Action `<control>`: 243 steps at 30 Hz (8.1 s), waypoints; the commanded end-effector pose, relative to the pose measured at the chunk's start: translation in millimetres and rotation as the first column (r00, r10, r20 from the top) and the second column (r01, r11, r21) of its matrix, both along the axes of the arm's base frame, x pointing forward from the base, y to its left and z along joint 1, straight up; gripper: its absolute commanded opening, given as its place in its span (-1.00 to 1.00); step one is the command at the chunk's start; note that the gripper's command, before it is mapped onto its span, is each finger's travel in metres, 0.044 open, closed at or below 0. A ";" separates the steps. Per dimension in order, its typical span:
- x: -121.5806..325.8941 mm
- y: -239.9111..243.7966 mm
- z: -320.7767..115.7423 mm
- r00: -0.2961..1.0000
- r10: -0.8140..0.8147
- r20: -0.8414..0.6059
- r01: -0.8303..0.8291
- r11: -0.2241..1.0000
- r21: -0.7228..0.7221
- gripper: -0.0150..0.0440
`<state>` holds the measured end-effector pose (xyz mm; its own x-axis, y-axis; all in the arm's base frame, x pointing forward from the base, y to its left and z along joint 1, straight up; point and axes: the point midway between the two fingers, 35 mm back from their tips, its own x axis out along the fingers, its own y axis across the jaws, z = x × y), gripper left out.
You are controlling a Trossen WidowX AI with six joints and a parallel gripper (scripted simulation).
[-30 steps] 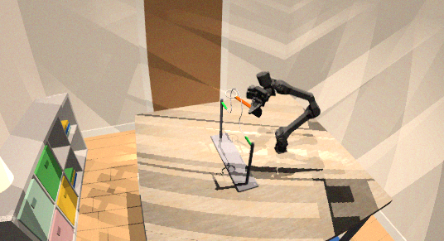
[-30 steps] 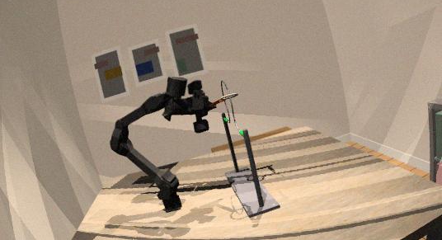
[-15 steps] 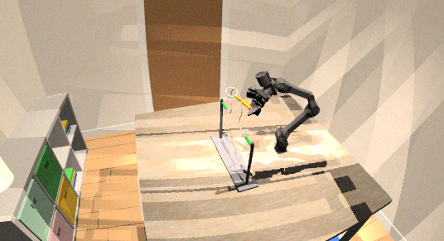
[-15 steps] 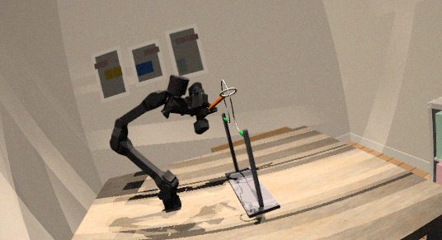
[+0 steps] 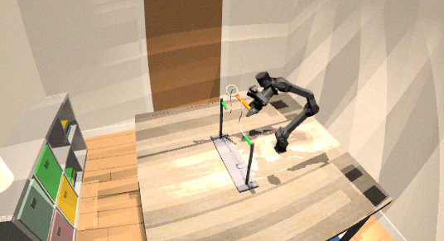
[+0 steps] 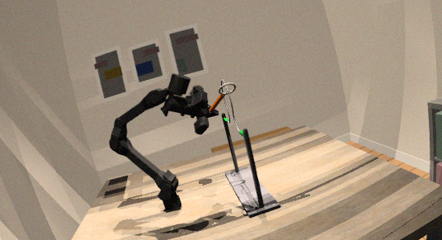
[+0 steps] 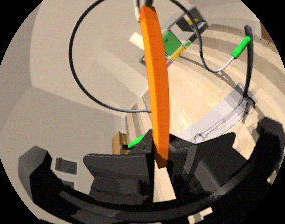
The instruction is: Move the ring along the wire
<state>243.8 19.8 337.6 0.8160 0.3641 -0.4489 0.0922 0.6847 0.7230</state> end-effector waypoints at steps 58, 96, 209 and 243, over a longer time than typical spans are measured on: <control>1.0 -36.1 -14.9 0.999 0.003 0.036 0.026 0.652 -0.758 -1.00; 1.4 -61.1 -8.9 0.999 0.022 0.049 0.044 0.173 -0.984 -1.00; 1.1 -85.5 45.0 0.998 0.062 0.005 0.061 -0.958 -0.281 -1.00; 2.5 -103.4 -47.7 0.998 0.056 0.029 0.059 -0.683 -0.728 -1.00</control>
<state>247.4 -84.0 301.1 0.8467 -0.5230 0.0978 0.1175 0.0046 -0.9931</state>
